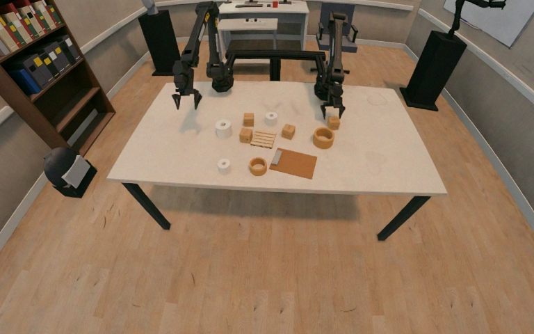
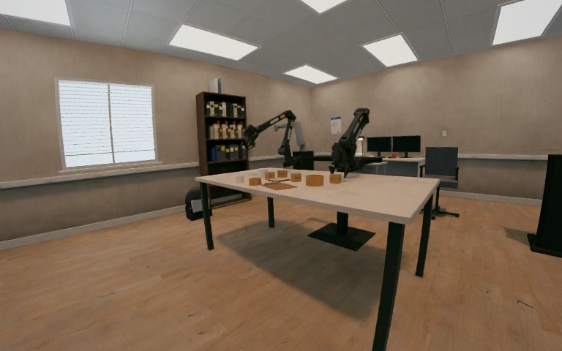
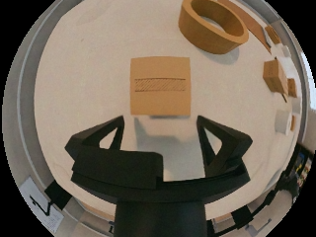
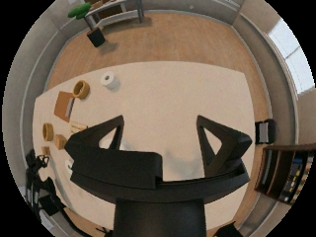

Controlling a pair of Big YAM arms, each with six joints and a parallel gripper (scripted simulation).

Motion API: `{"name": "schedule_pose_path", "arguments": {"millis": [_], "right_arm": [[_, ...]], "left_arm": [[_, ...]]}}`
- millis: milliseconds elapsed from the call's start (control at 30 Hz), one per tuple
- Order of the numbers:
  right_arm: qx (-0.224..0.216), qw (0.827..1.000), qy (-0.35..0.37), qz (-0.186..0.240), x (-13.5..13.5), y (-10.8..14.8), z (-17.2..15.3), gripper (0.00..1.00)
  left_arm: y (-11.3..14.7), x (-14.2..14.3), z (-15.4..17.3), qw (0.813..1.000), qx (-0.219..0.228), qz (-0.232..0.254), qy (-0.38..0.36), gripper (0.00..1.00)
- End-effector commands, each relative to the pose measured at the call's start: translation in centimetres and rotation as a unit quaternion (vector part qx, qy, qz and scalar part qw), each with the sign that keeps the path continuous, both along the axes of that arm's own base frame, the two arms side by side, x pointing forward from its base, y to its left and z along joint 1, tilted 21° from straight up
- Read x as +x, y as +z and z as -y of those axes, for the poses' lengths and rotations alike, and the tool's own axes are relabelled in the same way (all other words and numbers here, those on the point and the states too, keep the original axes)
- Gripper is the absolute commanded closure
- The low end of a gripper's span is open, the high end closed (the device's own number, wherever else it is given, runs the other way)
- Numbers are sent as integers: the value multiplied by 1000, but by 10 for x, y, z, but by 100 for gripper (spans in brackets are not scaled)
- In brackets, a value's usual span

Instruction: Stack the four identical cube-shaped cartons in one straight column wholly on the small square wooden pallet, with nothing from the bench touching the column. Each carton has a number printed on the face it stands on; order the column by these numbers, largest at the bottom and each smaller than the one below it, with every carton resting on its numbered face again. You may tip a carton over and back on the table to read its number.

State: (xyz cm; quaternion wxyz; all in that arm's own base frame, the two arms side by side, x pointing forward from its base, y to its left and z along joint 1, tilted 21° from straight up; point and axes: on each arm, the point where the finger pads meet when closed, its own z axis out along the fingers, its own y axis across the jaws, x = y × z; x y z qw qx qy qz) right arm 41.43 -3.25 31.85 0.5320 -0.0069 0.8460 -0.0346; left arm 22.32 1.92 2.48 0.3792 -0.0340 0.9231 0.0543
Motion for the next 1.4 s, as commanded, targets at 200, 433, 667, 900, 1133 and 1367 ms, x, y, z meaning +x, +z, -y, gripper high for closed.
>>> {"name": "schedule_pose_path", "arguments": {"millis": [200,433,667,900,1133,1367], "right_arm": [[-8,1000,6,19,4,24,-2,0],[-8,1000,6,19,4,24,-2,0],[-8,1000,6,19,4,24,-2,0],[-8,1000,6,19,4,24,-2,0],[-8,1000,6,19,4,24,-2,0],[-8,1000,6,19,4,24,-2,0]], "left_arm": [[52,-20,6,1000,-6,17,6,0],[84,-6,23,997,-33,61,-22,17],[130,32,90,976,-111,123,-145,17],[198,52,161,933,-163,199,-249,17],[223,64,201,924,-163,220,-267,17],[169,83,232,947,-116,143,-265,17]]}}
